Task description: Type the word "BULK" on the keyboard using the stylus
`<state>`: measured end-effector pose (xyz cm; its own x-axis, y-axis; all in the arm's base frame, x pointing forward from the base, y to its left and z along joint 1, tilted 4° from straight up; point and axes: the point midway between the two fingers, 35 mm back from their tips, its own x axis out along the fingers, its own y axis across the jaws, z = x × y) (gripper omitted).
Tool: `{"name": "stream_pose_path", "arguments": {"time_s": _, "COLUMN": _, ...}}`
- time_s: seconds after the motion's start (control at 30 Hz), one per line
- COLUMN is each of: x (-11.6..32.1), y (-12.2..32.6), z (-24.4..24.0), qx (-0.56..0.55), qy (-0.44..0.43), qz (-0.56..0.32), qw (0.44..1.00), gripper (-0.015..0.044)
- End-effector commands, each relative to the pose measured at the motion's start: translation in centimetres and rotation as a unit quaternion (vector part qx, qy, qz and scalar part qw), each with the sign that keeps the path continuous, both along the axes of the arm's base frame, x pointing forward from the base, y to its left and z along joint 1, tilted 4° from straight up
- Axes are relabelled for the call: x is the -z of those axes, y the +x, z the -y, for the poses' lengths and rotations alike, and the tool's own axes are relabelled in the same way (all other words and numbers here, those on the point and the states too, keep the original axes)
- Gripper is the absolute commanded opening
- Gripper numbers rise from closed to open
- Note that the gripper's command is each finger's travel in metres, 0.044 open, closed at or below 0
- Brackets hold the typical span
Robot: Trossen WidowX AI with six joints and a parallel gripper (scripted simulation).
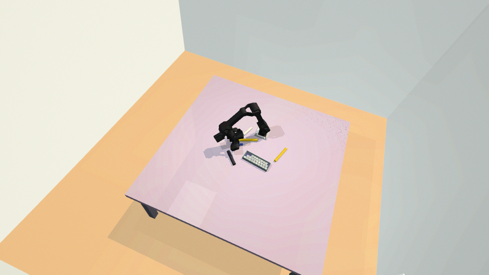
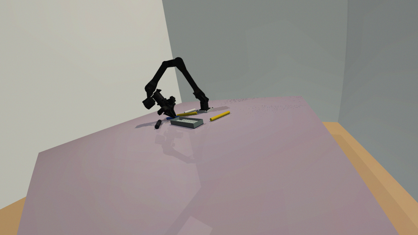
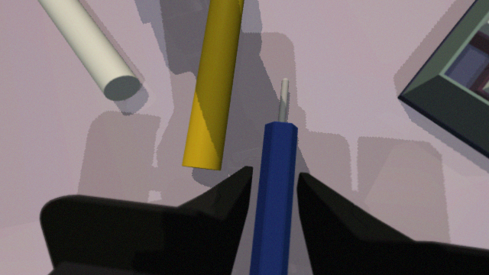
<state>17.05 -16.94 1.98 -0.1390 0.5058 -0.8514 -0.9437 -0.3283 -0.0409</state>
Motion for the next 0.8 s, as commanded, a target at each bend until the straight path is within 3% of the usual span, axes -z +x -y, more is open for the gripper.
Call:
{"name": "stream_pose_path", "arguments": {"time_s": 0.0, "x": 0.0, "y": 0.0, "z": 0.0, "qx": 0.000, "qy": 0.000, "qz": 0.000, "qw": 1.000, "gripper": 0.0045}}
{"name": "stream_pose_path", "arguments": {"time_s": 0.13, "x": 0.0, "y": 0.0, "z": 0.0, "qx": 0.000, "qy": 0.000, "qz": 0.000, "qw": 1.000, "gripper": 0.0000}}
{"name": "stream_pose_path", "arguments": {"time_s": 0.4, "x": -0.4, "y": 0.0, "z": 0.1, "qx": 0.000, "qy": 0.000, "qz": 0.000, "qw": 1.000, "gripper": 0.0000}}
{"name": "stream_pose_path", "arguments": {"time_s": 0.77, "x": -5.0, "y": -0.2, "z": 0.2, "qx": 0.000, "qy": 0.000, "qz": -0.001, "qw": 1.000, "gripper": 0.0000}}
